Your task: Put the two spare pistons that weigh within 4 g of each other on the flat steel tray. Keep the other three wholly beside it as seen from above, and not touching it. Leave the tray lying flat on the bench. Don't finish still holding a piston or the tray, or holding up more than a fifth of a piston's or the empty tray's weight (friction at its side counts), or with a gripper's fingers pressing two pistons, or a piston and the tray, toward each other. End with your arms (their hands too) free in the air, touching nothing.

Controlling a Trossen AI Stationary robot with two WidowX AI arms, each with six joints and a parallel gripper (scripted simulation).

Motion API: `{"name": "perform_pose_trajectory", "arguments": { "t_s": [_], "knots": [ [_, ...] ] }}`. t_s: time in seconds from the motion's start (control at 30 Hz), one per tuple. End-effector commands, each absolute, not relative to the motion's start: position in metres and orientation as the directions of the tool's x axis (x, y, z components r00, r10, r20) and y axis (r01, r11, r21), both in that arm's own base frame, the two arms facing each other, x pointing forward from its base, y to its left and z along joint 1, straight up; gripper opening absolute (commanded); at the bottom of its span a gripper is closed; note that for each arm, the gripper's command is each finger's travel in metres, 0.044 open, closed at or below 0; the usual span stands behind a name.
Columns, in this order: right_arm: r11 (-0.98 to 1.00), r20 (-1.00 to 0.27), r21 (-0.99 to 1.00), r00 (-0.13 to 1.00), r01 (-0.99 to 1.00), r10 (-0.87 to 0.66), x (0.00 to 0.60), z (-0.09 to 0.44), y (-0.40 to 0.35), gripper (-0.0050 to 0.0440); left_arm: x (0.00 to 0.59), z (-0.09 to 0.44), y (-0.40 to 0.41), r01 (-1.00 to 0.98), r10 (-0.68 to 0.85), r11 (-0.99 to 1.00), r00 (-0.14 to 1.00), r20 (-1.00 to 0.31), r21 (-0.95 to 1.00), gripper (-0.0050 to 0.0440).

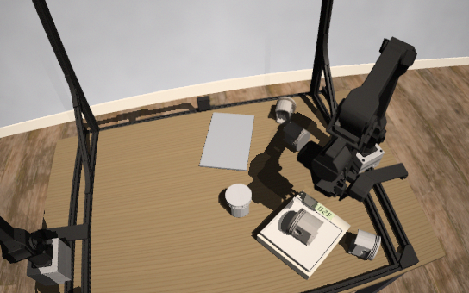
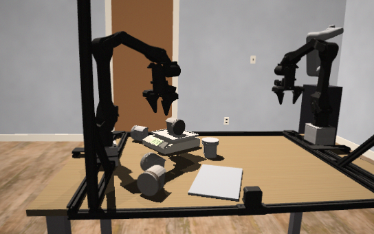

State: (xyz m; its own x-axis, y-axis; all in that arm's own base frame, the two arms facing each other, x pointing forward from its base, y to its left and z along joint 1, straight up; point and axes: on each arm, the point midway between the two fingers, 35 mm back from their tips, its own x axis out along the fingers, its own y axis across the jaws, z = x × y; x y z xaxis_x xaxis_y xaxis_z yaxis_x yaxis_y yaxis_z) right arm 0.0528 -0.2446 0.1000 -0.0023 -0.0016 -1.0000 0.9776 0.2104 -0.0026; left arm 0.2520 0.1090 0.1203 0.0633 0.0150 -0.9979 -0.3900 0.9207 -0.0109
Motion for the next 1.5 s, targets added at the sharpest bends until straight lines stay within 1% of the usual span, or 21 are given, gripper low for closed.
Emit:
{"name": "perform_pose_trajectory", "arguments": {
  "t_s": [0.0, 0.07, 0.47, 0.7, 0.8, 1.23, 1.33, 1.47],
  "knots": [
    [0.213, -1.0, 0.0, 0.0, 0.977, 0.0, 0.053, 0.1, -0.244, 0.044, 0.266, 0.128, 0.116, -0.4, -0.003, 0.917, 0.001, -1.0, -0.003, 0.0378],
    [0.213, -1.0, 0.0, 0.0, 0.977, 0.0, 0.053, 0.1, -0.244, 0.044, 0.276, 0.128, 0.119, -0.371, -0.003, 0.929, 0.001, -1.0, -0.003, 0.0378],
    [0.213, -1.0, 0.0, 0.0, 0.977, 0.0, 0.053, 0.1, -0.244, 0.044, 0.322, 0.127, 0.129, -0.371, -0.003, 0.929, 0.001, -1.0, -0.003, 0.0378],
    [0.213, -1.0, 0.0, 0.0, 0.977, 0.0, 0.053, 0.1, -0.244, 0.044, 0.322, 0.127, 0.129, -0.535, 0.015, 0.845, 0.026, -1.0, -0.001, 0.0378],
    [0.213, -1.0, 0.0, 0.0, 0.977, 0.0, 0.053, 0.1, -0.244, 0.044, 0.322, 0.127, 0.129, -0.557, 0.018, 0.831, 0.029, -0.999, -0.001, 0.0378],
    [0.213, -1.0, 0.0, 0.0, 0.977, 0.0, 0.053, 0.1, -0.244, 0.044, 0.322, 0.127, 0.129, -0.803, 0.063, 0.596, 0.063, -0.996, -0.013, 0.0378],
    [0.213, -1.0, 0.0, 0.0, 0.977, 0.0, 0.053, 0.1, -0.244, 0.044, 0.322, 0.127, 0.129, -0.818, 0.067, 0.575, 0.065, -0.996, -0.015, 0.0378],
    [0.213, -1.0, 0.0, 0.0, 0.977, 0.0, 0.053, 0.1, -0.244, 0.044, 0.322, 0.127, 0.129, -0.874, 0.083, 0.486, 0.072, -0.994, -0.023, 0.0378]
  ]
}}
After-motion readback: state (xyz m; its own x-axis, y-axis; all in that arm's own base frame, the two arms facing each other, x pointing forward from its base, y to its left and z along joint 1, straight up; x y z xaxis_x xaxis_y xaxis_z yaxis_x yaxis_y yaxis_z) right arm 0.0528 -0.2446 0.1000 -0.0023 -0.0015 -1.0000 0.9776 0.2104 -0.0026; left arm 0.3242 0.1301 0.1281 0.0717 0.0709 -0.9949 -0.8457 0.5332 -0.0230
